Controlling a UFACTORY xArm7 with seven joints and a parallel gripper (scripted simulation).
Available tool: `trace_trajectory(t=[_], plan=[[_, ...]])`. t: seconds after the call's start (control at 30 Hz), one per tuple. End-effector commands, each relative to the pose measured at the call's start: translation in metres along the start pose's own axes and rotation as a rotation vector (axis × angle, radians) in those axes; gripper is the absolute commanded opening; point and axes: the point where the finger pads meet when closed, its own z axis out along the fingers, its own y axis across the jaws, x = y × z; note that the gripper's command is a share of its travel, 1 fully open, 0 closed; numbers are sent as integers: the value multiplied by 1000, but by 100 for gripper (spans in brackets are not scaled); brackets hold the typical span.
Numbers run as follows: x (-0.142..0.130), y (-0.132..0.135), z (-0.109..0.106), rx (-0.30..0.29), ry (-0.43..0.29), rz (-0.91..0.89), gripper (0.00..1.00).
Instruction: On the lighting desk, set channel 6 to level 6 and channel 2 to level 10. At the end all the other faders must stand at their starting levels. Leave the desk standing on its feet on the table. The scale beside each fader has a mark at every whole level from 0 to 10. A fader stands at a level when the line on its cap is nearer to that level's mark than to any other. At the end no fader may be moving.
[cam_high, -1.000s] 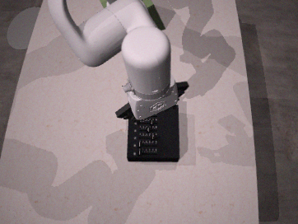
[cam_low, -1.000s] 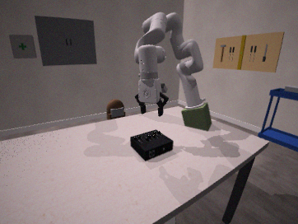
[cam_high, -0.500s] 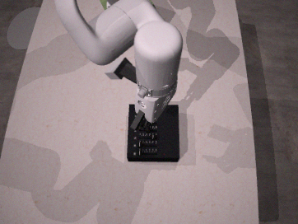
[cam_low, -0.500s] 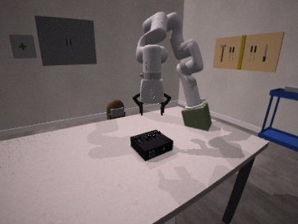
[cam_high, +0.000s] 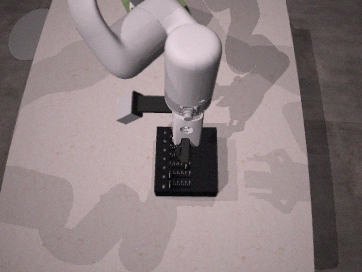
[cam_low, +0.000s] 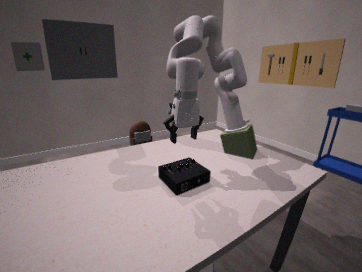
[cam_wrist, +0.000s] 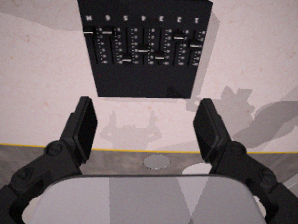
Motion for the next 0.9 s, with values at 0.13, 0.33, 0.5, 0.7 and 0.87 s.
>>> trace_trajectory(t=[0.13, 0.33, 0.5, 0.7, 0.87], plan=[[11, 3, 13, 5, -13, -424, 100], [20, 8, 26, 13, 0, -652, 100], [25, 12, 32, 16, 10, -842, 100], [34, 19, 44, 21, 24, -1056, 100], [40, 25, 53, 23, 36, -1248, 100]])
